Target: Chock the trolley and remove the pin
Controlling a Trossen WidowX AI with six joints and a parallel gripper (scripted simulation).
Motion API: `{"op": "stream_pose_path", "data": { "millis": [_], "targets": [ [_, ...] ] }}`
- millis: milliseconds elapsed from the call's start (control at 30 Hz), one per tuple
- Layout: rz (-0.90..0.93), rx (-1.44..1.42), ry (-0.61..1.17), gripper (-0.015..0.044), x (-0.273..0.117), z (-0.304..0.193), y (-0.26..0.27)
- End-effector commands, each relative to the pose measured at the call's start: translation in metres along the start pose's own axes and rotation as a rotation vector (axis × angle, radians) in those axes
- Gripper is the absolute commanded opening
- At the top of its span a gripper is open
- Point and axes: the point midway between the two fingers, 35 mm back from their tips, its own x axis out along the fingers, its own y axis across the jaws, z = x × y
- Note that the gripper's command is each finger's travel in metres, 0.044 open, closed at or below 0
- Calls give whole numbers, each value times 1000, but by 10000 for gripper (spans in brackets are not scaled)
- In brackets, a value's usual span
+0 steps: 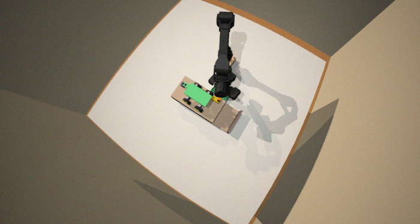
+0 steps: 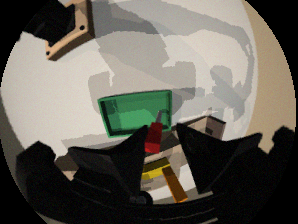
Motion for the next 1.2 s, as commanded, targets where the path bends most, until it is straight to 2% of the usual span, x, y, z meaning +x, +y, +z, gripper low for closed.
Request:
{"op": "stream_pose_path", "data": {
  "millis": [0, 1167],
  "targets": [
    [1, -2, -7, 190, 1, 1, 3],
    [2, -2, -7, 190, 2, -3, 17]
  ]
}}
